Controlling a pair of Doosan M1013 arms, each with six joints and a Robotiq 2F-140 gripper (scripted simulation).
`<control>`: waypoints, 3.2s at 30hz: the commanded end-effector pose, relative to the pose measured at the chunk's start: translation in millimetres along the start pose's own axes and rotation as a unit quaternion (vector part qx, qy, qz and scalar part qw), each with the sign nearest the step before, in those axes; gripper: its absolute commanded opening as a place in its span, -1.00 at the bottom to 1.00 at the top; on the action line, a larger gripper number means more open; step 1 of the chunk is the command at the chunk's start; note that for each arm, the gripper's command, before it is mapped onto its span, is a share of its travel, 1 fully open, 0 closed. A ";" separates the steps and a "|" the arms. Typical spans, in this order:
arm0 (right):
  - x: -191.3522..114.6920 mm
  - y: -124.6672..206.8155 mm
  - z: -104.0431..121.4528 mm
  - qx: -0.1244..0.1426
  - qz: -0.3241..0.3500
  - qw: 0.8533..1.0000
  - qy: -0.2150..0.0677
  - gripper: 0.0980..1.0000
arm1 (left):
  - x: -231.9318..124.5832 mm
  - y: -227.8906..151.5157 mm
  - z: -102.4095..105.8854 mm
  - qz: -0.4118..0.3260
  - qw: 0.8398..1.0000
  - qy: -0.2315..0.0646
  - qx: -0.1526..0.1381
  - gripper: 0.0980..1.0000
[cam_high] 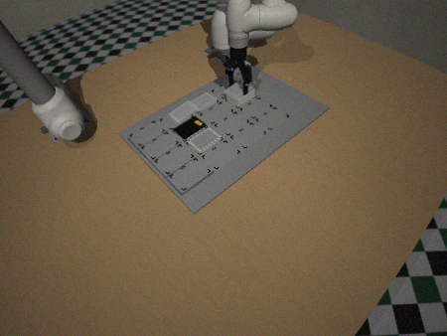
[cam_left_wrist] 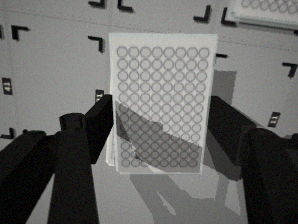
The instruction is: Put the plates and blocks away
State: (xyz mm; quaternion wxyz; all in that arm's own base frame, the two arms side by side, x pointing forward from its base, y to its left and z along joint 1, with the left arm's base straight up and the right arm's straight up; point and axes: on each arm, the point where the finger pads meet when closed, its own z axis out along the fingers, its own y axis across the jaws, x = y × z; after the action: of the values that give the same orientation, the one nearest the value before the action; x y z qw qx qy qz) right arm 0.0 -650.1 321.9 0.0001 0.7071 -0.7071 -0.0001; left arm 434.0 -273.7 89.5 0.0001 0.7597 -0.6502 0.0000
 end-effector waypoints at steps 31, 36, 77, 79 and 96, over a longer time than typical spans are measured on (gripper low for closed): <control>0.2 -0.1 -0.9 0.000 0.000 1.000 0.001 1.00 | 14.1 -8.5 -18.6 0.058 0.998 0.000 0.001 -1.00; 0.2 -0.1 -0.9 0.000 0.000 1.000 0.001 1.00 | 21.0 -12.6 -18.5 0.058 0.998 0.000 0.001 -1.00; 0.2 -0.1 -0.9 0.000 0.000 1.000 0.001 1.00 | 106.2 -62.4 -18.6 0.058 0.998 0.000 0.001 -1.00; 0.2 -0.1 -0.9 0.000 0.000 1.000 0.001 1.00 | 110.8 -65.1 -18.6 0.058 0.998 0.000 0.001 -1.00; 0.2 -0.1 -0.9 0.000 0.000 1.000 0.001 1.00 | 145.3 -85.3 -18.7 0.058 0.998 0.000 0.001 -1.00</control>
State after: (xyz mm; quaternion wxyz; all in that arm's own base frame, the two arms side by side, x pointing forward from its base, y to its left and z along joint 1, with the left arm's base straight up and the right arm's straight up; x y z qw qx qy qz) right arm 0.0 -650.1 321.9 0.0001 0.7071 -0.7071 -0.0001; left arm 536.9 -399.8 107.2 0.0001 0.7206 -0.6933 0.0000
